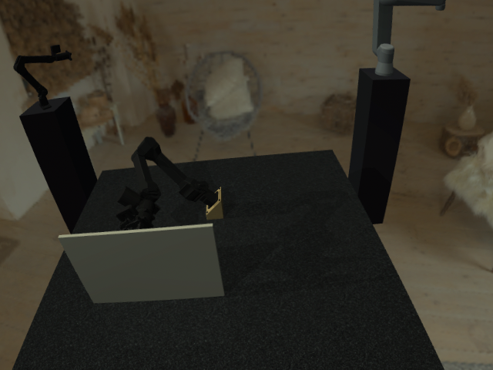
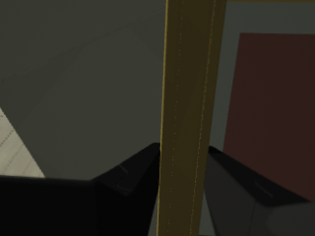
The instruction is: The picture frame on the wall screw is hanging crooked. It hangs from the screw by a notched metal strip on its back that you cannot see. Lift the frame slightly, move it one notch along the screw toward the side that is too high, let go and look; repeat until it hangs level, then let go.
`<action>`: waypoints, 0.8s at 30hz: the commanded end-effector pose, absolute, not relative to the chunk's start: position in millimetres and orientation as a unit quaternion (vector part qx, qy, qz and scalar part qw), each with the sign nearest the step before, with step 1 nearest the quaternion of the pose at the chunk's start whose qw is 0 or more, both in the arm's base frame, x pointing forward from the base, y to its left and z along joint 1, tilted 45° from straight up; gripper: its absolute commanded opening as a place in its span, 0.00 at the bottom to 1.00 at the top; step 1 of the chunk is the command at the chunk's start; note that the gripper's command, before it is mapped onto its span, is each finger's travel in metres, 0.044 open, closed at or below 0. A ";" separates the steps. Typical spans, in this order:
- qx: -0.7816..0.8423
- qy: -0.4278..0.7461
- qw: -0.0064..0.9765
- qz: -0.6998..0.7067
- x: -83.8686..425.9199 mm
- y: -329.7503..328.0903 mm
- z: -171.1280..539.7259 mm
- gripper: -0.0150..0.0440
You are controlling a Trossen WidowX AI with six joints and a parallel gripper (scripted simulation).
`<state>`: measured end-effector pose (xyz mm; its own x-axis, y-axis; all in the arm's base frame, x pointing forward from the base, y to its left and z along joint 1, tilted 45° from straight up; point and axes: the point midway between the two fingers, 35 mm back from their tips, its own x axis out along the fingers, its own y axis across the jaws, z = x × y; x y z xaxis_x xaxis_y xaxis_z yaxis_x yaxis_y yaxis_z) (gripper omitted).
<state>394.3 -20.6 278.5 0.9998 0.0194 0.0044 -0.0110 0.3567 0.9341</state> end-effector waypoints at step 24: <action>0.568 0.000 0.823 0.016 393.6 -17.0 280.4 0.25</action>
<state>394.0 -19.3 278.0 0.9998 0.0205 0.0079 -0.0147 0.3570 0.9340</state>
